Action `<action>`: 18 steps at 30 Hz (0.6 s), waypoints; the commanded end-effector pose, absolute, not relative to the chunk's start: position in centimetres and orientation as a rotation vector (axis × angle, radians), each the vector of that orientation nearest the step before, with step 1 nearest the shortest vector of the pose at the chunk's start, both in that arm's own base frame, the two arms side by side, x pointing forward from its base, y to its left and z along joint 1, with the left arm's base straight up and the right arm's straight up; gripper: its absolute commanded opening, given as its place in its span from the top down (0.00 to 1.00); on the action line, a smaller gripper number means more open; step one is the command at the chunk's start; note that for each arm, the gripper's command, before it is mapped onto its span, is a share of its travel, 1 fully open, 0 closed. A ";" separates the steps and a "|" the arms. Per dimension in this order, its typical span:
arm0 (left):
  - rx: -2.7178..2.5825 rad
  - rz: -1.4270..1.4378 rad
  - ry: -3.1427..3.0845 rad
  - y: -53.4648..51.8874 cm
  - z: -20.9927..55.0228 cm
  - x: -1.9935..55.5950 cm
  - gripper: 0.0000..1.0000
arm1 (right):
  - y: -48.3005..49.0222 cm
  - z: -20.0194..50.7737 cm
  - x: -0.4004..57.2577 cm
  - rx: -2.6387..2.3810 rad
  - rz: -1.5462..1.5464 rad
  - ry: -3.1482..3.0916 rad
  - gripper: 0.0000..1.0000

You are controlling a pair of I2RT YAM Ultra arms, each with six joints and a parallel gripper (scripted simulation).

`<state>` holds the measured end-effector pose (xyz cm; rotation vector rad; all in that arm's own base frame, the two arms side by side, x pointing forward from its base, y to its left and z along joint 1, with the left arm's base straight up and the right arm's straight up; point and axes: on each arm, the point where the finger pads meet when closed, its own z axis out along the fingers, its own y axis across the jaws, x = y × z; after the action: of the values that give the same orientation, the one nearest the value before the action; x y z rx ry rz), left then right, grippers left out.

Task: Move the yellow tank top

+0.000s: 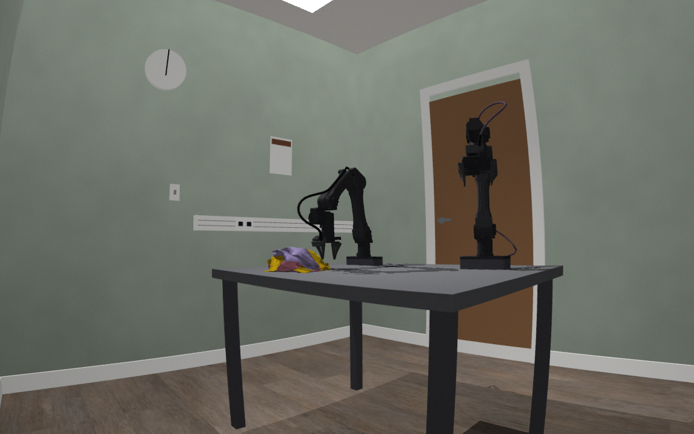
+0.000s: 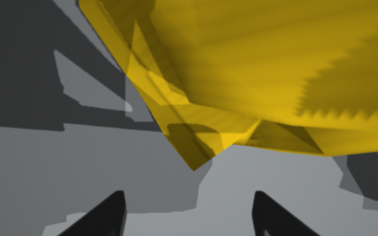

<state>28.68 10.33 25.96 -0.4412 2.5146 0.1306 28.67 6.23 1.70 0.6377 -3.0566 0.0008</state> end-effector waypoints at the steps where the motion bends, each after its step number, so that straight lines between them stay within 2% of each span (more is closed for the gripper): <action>1: -0.415 0.151 2.440 10.3 28.6 29.0 0.08 | 6.5 1.4 29.5 0.630 -0.013 -3.089 0.40; 18: -0.415 0.151 2.440 10.3 28.6 29.0 0.08 | 6.2 -1.9 28.8 0.625 -0.012 -3.062 0.40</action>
<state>28.68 10.33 25.96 -0.4412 2.5146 0.1306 28.72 6.21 -0.78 0.6367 -3.0603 0.0002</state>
